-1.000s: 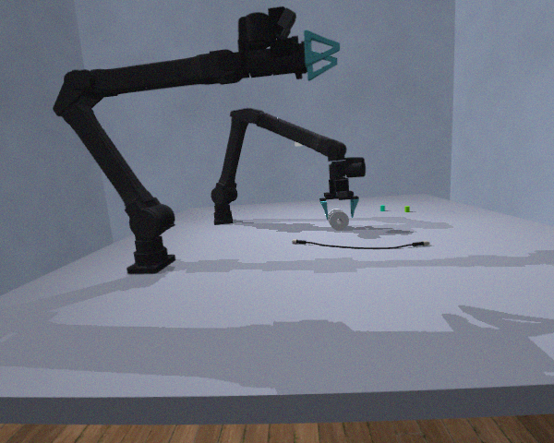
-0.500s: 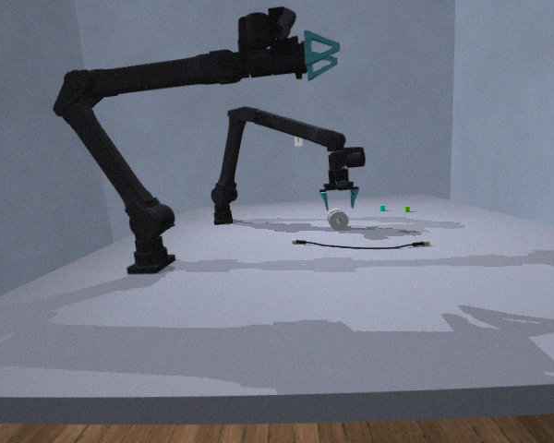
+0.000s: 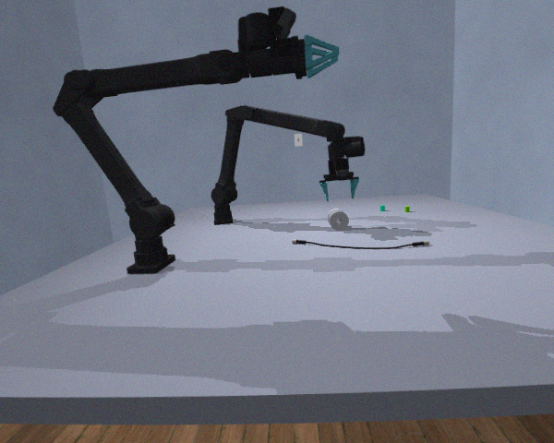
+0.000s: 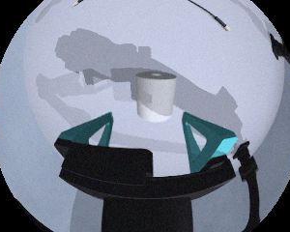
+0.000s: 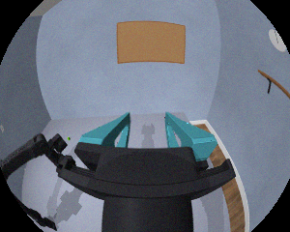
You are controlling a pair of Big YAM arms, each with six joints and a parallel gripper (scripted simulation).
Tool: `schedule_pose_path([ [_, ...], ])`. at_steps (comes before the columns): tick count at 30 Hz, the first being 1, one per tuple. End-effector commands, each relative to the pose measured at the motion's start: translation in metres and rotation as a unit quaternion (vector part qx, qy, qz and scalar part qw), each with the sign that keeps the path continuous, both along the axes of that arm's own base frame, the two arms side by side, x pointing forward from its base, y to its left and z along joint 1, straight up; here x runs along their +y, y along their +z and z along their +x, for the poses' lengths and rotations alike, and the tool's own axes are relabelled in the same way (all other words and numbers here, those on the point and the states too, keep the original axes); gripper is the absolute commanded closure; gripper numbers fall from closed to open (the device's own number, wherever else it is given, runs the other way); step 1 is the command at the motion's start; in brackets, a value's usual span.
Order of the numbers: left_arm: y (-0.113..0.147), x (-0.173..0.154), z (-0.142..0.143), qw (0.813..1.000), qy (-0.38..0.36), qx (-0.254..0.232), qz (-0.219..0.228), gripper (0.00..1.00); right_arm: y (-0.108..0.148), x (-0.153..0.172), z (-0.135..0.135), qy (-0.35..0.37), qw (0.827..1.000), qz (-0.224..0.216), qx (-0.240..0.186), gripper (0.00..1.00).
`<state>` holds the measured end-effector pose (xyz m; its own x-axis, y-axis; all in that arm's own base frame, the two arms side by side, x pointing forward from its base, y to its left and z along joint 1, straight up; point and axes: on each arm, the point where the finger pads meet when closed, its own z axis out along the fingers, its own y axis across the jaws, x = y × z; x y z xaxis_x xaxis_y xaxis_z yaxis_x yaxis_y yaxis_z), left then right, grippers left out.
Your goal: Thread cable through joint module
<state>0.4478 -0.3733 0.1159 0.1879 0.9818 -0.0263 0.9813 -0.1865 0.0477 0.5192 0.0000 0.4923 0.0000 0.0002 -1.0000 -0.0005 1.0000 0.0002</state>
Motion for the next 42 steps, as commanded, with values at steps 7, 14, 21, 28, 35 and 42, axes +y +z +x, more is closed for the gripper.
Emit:
schedule_pose_path([
  [7,0.030,0.022,0.032,0.994,0.089,-0.050,-0.047,0.04,0.041,-0.007,0.002,-0.007,0.999,0.000,-0.034,0.73],
  [14,0.074,0.061,0.072,0.962,0.212,-0.121,-0.123,0.04,0.039,0.001,0.008,0.001,1.000,-0.002,-0.022,0.73],
  [21,0.104,0.091,0.095,0.926,0.288,-0.168,-0.179,0.04,0.030,0.011,0.021,0.011,1.000,-0.006,0.001,0.73],
  [28,0.163,0.150,0.121,0.851,0.388,-0.236,-0.263,0.04,0.005,0.021,0.062,0.020,0.998,-0.011,0.065,0.73],
  [35,0.197,0.186,0.131,0.792,0.443,-0.274,-0.318,0.04,-0.029,0.029,0.101,0.026,0.990,-0.017,0.135,0.73],
  [42,0.262,0.252,0.129,0.690,0.503,-0.333,-0.399,0.04,-0.086,0.053,0.153,0.045,0.969,-0.029,0.241,0.73],
])
